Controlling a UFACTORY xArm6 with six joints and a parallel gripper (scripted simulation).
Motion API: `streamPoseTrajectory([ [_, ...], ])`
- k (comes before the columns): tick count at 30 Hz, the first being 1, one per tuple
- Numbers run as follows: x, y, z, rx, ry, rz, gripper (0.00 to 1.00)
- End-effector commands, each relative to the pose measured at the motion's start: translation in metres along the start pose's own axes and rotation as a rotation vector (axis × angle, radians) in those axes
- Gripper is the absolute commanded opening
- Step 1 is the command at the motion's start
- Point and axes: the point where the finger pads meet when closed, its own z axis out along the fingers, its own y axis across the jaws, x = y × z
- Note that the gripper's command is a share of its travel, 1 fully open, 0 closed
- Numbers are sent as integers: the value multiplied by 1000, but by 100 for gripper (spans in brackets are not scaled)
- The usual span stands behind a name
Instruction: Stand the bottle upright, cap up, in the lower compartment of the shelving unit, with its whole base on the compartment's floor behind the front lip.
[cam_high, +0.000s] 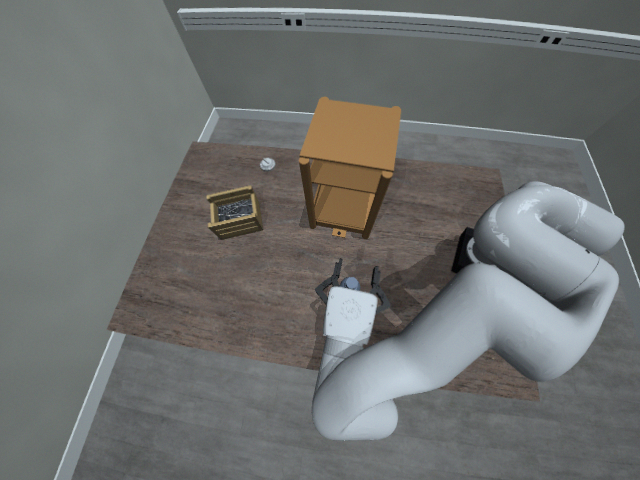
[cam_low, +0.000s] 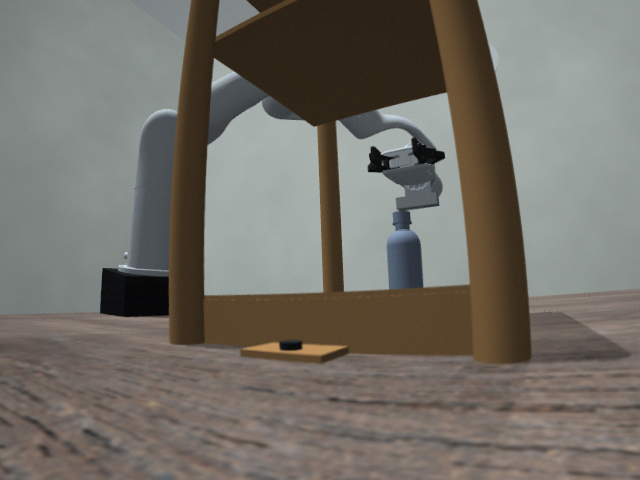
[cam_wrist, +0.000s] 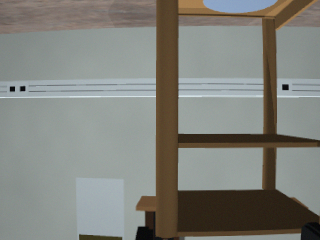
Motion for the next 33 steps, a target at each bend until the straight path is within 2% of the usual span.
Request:
streamPoseTrajectory([
  [1,1,0,0,0,3,3,85],
  [22,29,0,0,0,3,3,85],
  [33,59,1,-1,0,3,3,85],
])
